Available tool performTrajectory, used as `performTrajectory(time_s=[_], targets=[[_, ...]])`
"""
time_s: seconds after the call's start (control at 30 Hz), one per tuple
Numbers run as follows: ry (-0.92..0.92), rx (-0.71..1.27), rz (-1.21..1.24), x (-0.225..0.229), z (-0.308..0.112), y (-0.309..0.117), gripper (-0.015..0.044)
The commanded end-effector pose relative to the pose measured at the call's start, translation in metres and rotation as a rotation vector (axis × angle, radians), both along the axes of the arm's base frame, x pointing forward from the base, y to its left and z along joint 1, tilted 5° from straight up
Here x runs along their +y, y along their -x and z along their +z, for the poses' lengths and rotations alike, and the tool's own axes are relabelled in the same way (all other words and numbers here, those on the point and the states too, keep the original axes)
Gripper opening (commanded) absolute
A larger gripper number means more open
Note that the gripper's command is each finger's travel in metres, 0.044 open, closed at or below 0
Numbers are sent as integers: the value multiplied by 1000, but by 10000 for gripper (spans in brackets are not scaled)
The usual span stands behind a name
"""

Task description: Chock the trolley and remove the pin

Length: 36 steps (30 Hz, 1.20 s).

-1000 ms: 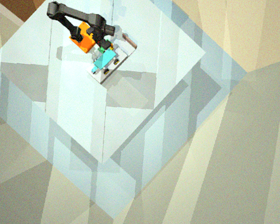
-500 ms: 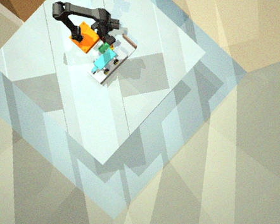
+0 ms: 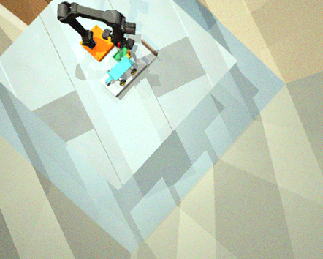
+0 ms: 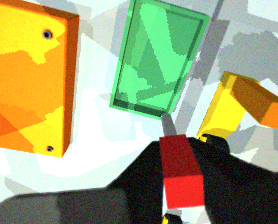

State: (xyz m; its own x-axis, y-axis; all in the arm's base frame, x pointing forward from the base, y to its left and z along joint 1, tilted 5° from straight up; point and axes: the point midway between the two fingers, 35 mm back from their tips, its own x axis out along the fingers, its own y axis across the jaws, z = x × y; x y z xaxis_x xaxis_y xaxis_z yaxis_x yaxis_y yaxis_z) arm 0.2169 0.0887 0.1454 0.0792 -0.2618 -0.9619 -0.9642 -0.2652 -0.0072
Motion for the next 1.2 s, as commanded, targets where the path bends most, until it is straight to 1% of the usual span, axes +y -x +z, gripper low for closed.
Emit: performTrajectory(time_s=[0.0,0.6,1.17], targets=[[-16,27,110,-1,-1,1,0],[-70,130,648,-4,0,1,0],[-99,173,1156,-7,1,1,0]])
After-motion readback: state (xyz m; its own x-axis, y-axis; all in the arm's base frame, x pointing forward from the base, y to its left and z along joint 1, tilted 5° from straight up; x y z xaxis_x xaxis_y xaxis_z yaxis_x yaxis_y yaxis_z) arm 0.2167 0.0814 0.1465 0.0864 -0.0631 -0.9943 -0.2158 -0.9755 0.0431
